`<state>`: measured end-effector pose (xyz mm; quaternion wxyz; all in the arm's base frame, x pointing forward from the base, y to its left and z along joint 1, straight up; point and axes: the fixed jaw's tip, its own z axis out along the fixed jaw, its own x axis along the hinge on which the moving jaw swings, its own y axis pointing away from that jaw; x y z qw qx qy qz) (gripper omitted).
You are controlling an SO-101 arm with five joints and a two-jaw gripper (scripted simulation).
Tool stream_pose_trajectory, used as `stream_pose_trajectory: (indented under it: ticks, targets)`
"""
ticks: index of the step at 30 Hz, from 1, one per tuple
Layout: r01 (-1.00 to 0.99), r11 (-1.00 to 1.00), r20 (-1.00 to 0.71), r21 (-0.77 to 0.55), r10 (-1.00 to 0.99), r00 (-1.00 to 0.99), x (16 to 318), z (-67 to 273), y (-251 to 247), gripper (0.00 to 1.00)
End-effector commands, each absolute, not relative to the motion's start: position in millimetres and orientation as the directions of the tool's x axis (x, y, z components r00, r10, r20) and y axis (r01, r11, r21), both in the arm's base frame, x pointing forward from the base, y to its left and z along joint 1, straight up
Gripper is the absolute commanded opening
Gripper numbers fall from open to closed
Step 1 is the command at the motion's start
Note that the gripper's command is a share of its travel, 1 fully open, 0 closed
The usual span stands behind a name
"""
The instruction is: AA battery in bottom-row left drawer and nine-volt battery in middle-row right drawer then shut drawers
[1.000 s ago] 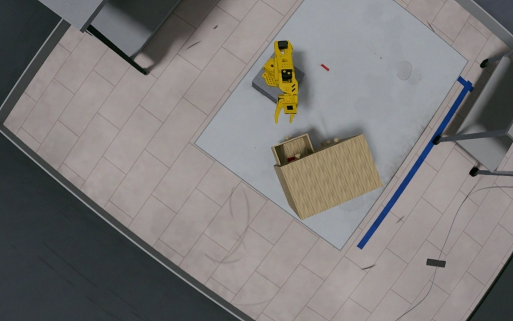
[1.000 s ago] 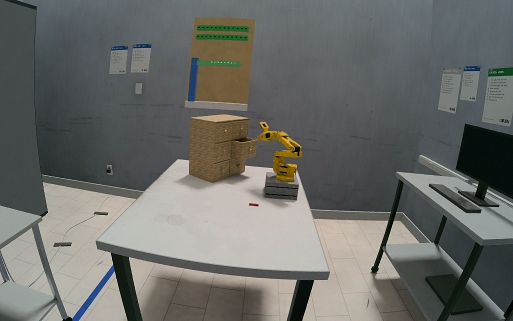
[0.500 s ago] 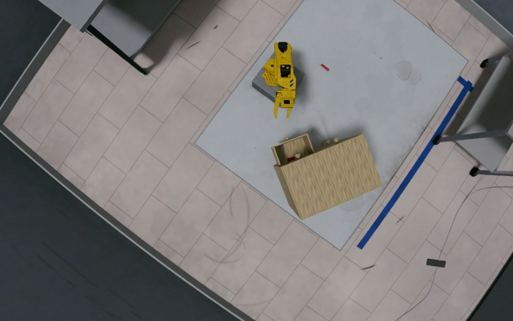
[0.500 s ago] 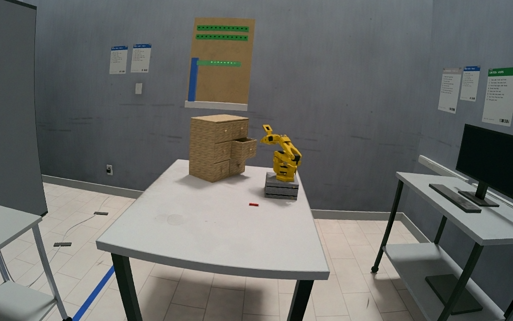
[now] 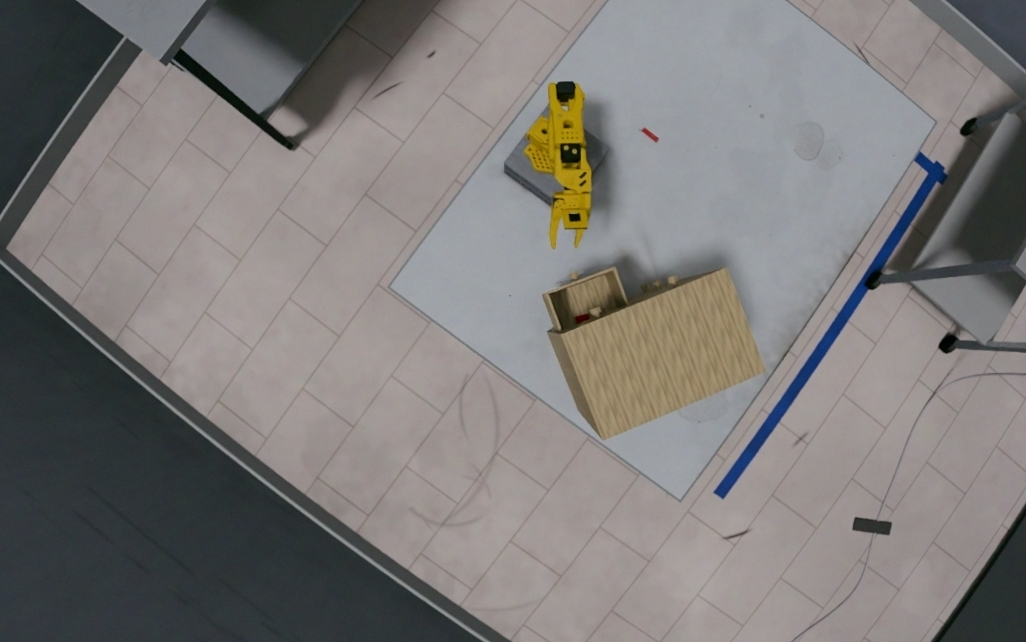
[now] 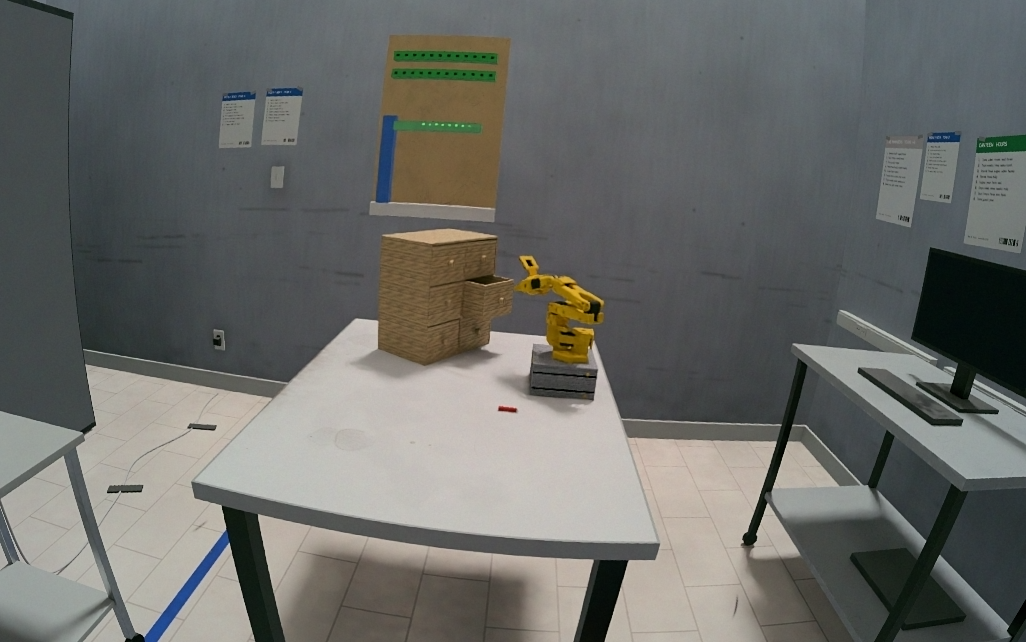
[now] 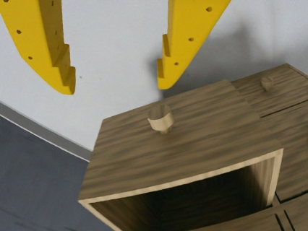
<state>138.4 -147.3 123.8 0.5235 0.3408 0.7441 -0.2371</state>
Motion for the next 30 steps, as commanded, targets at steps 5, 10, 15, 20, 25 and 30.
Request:
stream_pose_trajectory:
  ticks: [5, 10, 15, 20, 25, 30]
  targets:
    - [0.741, 0.672, -0.934, 0.013, 0.273, -0.231, 149, 109, -151, 0.21]
    - [0.733, 0.680, -0.919, 0.012, 0.296, -0.260, 149, 98, -147, 0.21]
    - [0.733, 0.680, -0.919, 0.012, 0.296, -0.260, 149, 98, -147, 0.21]
    - [0.733, 0.680, -0.919, 0.012, 0.296, -0.260, 149, 98, -147, 0.21]
    - [0.732, 0.681, -0.939, 0.012, 0.260, -0.226, 154, 101, -153, 0.21]
    - [0.732, 0.681, -0.938, 0.012, 0.261, -0.227, 156, 99, -154, 0.21]
